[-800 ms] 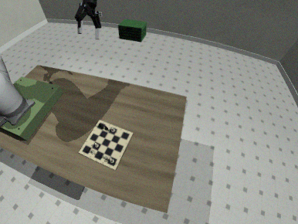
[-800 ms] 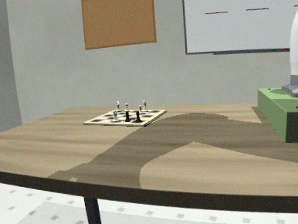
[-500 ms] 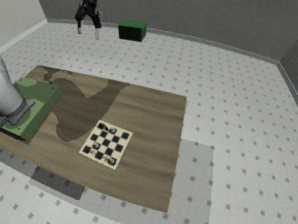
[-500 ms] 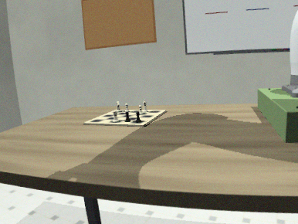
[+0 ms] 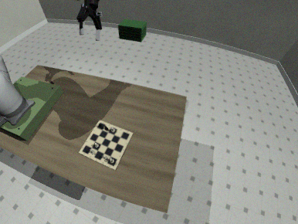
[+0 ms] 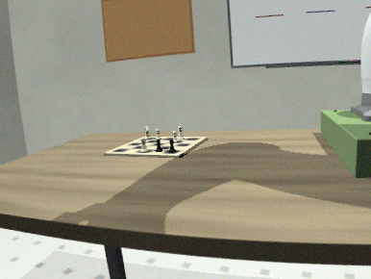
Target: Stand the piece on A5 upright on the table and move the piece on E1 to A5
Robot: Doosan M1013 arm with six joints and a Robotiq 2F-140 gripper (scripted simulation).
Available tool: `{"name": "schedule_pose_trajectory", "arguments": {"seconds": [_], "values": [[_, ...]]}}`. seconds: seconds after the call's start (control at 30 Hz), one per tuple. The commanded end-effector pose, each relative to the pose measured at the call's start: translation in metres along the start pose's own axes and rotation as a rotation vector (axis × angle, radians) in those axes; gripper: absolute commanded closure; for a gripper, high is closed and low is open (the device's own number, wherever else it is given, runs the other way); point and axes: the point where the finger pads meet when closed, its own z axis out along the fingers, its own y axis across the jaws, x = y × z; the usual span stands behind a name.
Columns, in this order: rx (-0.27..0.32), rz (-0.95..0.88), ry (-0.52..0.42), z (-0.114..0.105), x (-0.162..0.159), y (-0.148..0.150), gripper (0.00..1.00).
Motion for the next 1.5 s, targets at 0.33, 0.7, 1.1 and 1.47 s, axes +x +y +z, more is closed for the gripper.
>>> {"name": "schedule_pose_trajectory", "arguments": {"seconds": [0.33,0.7,1.1,1.47], "values": [[0.118,-0.508,0.065,0.09,-0.078,0.021,0.0],[0.184,-0.987,0.189,0.186,-0.14,0.027,0.0],[0.188,-1.446,0.348,0.286,-0.186,0.023,0.0],[0.144,-1.784,0.482,0.364,-0.211,0.014,0.0]]}}
